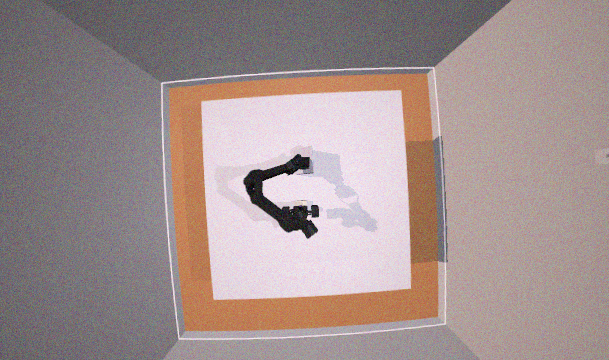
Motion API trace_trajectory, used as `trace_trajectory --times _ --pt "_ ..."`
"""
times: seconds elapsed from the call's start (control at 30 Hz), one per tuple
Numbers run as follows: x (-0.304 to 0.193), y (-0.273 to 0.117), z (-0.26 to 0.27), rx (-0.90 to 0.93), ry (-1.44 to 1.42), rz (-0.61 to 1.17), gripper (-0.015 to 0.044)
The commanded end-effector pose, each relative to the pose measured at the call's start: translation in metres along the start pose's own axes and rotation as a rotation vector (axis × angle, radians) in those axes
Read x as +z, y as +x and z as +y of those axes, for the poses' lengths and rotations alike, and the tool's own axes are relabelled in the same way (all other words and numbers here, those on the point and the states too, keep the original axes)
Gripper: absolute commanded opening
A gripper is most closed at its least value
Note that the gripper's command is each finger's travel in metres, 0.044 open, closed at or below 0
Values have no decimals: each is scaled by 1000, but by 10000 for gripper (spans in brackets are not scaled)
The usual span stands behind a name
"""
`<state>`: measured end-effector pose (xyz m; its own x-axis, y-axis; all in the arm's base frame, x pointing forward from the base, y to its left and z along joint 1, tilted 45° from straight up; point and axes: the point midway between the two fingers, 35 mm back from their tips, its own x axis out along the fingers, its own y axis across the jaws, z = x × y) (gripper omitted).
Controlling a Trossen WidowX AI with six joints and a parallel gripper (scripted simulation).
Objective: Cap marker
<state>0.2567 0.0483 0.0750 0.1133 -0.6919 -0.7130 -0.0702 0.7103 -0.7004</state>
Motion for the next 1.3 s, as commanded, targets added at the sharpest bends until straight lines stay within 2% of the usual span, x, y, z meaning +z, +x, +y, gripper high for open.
trace_trajectory --times 0.0,1.0,1.27 --pt "0 0 0 -3 -6 -3 0" --pt "1 40 -1 -4 -5 -3 0" --pt "3 34 0 0 0 -10 0"
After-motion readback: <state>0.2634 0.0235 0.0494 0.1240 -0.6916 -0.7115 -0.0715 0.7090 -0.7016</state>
